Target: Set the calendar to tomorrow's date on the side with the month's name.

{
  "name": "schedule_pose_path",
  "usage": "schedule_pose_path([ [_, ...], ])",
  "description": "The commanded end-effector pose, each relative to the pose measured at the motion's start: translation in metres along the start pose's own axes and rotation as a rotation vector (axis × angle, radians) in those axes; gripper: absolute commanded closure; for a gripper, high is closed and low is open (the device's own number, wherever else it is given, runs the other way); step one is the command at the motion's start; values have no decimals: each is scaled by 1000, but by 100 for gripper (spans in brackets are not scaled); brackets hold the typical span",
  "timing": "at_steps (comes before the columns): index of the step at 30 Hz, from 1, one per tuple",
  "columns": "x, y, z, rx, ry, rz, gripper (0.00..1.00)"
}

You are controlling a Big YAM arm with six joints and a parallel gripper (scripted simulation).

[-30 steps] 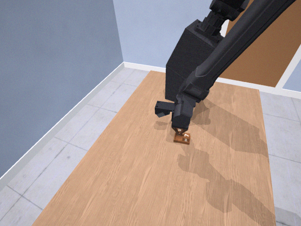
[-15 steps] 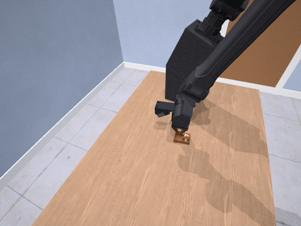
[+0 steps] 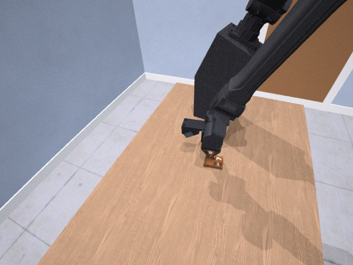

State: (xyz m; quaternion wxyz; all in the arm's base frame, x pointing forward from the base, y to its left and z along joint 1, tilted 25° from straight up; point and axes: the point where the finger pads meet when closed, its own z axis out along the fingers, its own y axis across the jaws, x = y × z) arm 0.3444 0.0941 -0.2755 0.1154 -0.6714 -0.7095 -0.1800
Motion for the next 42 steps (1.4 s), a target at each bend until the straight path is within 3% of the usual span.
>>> schedule_pose_path([
  [1, 2, 2, 4, -9, -4, -4, 74],
  [8, 6, 11, 0, -29, -2, -15, 74],
  [11, 2, 2, 10, -8, -4, -5, 74],
  [24, 2, 3, 19, -10, -4, -5, 74],
  [25, 7, 12, 10, -33, -2, -14, 74],
  [32, 2, -1, 25, -4, -4, -3, 74],
  [35, 4, 9, 22, -22, -3, -10, 74],
  [42, 3, 4, 24, -15, -4, -6, 74],
])
